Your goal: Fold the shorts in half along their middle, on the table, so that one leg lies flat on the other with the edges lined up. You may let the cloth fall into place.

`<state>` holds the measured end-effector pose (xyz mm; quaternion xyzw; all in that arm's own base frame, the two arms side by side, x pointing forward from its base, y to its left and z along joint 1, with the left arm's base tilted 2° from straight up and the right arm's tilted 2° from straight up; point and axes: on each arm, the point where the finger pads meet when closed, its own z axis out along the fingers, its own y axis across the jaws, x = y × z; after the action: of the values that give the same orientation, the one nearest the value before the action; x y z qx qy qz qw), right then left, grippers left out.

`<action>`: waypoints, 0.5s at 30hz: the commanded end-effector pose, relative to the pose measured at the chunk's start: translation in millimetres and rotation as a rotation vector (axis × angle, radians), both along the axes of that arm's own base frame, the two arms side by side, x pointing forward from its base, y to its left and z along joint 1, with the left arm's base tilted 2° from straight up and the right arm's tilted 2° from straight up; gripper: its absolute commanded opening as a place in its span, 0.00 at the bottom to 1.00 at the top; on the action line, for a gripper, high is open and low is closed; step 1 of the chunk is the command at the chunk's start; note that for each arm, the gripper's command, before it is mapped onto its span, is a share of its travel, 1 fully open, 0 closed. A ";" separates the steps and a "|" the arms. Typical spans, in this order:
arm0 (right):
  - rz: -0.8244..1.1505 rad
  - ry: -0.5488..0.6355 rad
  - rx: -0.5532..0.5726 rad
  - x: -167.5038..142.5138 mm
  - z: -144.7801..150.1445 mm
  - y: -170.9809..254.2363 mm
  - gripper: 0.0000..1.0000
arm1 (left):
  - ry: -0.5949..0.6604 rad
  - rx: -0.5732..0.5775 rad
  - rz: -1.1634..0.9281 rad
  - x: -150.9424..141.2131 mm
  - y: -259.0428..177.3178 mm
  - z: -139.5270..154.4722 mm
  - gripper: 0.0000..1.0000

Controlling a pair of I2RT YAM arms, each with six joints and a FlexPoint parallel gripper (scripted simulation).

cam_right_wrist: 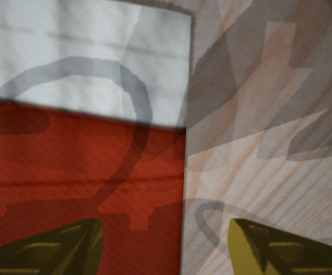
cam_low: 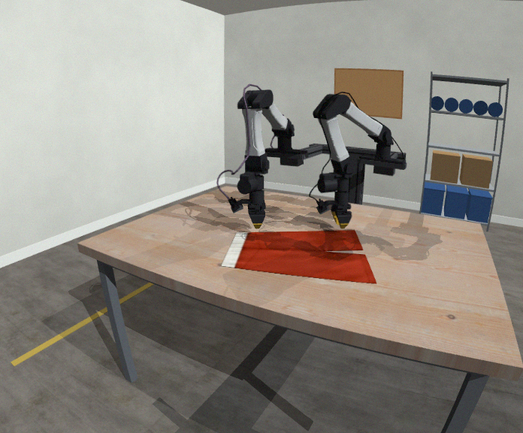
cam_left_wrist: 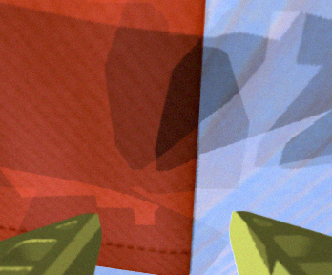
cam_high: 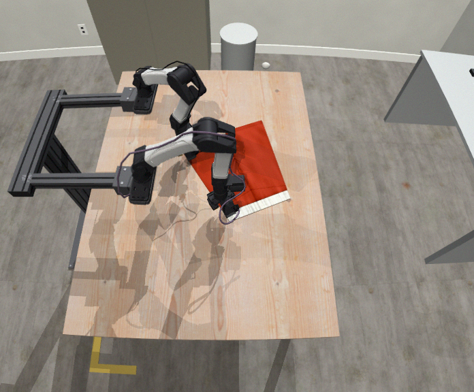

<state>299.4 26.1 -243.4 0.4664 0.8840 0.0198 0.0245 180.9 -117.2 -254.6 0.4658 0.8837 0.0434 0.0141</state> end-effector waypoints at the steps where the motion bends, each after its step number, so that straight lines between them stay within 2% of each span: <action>1: 0.003 -0.054 0.013 18.1 -3.0 0.6 0.57 | -0.028 -0.019 -0.013 6.4 -4.6 -7.3 0.57; 5: 0.013 -0.052 0.014 17.4 -10.7 3.3 0.57 | -0.078 -0.055 -0.013 25.3 -18.4 5.6 0.57; 9: 0.016 -0.098 0.018 34.3 1.9 7.0 0.57 | -0.060 -0.038 -0.012 15.8 -10.3 5.9 0.57; 12: 0.015 -0.095 0.018 32.9 1.7 6.9 0.57 | -0.065 -0.041 -0.012 18.8 -12.6 6.3 0.57; 13: 0.015 -0.096 0.018 33.3 1.7 6.9 0.57 | -0.033 -0.016 -0.010 7.8 -2.8 -9.6 0.57; 14: 0.015 -0.096 0.018 33.3 1.8 6.9 0.57 | -0.036 -0.017 -0.011 8.6 -3.5 -9.6 0.57; 15: 0.016 -0.056 0.015 18.4 -13.8 5.6 0.57 | -0.033 -0.015 -0.014 7.1 -3.1 -10.5 0.57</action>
<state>309.9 27.0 -252.0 0.4662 0.8834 0.0295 0.0364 185.9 -120.7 -261.4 0.4673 0.8828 0.0414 0.0261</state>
